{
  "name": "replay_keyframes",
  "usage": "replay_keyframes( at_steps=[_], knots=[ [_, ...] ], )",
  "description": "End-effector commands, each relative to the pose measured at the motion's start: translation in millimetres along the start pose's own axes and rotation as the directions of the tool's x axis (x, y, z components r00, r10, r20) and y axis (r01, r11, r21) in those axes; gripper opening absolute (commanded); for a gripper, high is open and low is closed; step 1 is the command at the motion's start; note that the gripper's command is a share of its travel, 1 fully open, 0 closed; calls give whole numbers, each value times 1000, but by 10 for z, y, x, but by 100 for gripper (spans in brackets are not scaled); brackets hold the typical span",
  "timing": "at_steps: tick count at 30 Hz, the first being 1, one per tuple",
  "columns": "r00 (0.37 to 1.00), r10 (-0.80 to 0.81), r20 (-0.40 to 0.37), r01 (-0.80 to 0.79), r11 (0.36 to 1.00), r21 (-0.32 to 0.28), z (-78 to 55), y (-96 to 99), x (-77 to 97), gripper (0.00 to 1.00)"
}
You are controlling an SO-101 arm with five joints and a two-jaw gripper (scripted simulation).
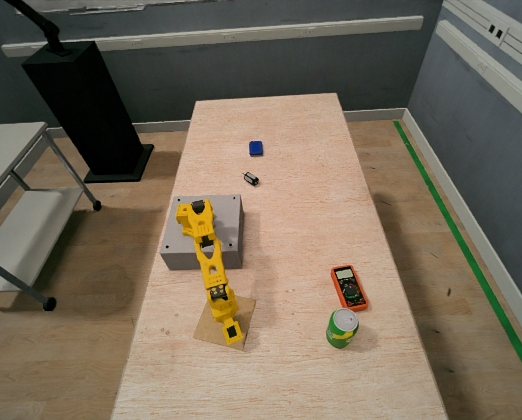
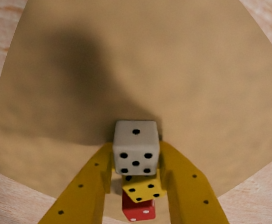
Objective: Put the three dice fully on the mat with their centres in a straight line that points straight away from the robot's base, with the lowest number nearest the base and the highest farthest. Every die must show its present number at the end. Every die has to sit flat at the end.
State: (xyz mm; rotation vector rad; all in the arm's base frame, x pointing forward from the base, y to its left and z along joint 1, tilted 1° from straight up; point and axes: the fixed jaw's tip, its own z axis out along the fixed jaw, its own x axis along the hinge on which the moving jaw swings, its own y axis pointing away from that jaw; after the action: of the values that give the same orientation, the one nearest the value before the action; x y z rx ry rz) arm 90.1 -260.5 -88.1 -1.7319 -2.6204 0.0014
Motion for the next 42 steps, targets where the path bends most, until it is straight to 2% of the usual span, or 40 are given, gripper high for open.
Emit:
replay_keyframes(
  at_steps=[1,13,22,24,32,42],
  knots=[
    [1000,-2,-2,2,1000,-1,34,-23,11,1],
    [1000,-2,-4,2,1000,-1,5,-20,7,0],
    [1000,-3,-14,3,1000,-2,-215,-1,-11,0],
    [1000,-3,-14,3,1000,-2,-215,-1,-11,0],
    [1000,-4,-23,3,1000,-3,-423,19,-10,0],
    [1000,-4,-25,4,1000,-3,-466,24,-7,0]
  ],
)
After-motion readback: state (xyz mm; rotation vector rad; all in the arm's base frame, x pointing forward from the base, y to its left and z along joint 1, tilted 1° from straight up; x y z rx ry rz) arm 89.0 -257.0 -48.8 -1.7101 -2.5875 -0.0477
